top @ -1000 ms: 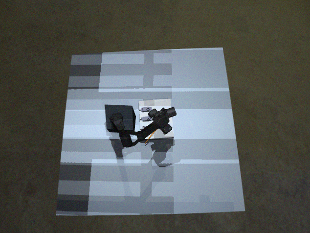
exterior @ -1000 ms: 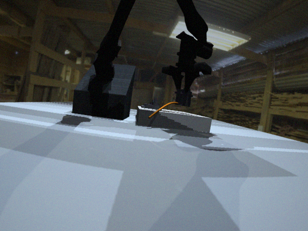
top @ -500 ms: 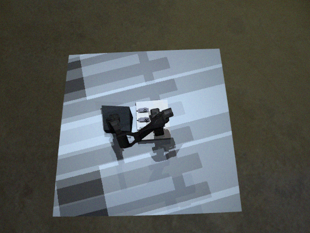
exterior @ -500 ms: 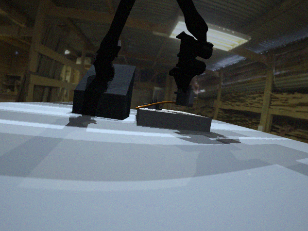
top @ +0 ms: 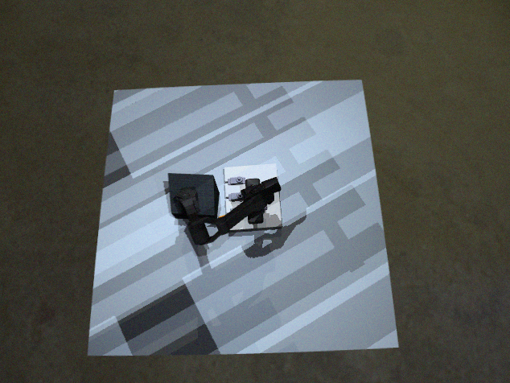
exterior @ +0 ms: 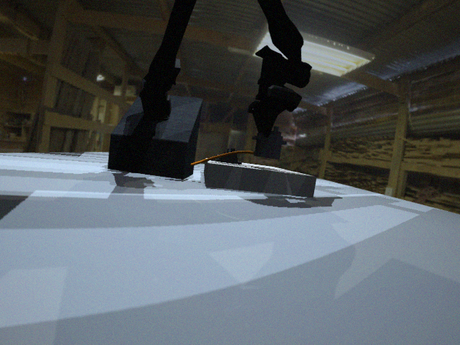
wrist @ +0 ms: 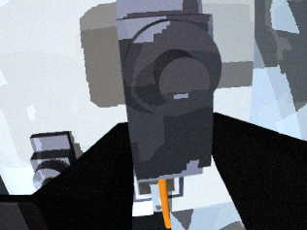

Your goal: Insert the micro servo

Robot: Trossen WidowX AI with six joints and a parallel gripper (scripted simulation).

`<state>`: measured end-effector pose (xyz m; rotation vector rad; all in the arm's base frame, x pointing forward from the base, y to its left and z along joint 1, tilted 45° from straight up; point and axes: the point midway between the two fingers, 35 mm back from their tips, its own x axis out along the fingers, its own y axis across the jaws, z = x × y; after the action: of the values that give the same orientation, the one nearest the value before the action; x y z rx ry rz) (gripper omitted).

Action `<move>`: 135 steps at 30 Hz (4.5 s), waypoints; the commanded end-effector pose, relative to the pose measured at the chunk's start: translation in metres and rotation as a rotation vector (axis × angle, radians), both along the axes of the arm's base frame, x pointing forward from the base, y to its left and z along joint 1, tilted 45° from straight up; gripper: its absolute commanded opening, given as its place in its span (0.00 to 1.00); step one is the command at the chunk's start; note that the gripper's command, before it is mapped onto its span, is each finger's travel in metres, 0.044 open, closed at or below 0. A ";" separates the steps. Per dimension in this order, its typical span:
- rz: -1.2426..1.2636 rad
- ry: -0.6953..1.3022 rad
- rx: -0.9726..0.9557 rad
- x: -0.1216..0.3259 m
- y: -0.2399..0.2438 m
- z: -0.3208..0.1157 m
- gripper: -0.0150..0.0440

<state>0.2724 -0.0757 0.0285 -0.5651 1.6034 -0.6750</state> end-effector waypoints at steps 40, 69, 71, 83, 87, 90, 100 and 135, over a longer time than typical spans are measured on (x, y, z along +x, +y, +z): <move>0.004 -0.008 0.002 -0.089 -0.003 -0.007 0.25; 0.004 -0.008 0.001 -0.092 -0.017 -0.021 0.25; 0.004 -0.008 0.001 -0.092 -0.019 -0.023 0.25; 0.004 -0.008 0.000 -0.094 -0.027 -0.031 0.25; 0.004 -0.008 0.000 -0.094 -0.030 -0.034 0.25; 0.004 -0.008 0.000 -0.095 -0.032 -0.036 0.25; 0.004 -0.007 0.000 -0.096 -0.039 -0.043 0.25; 0.004 -0.013 0.003 0.025 0.021 0.021 1.00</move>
<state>0.2868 -0.0600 0.0464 -0.5621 1.5801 -0.6732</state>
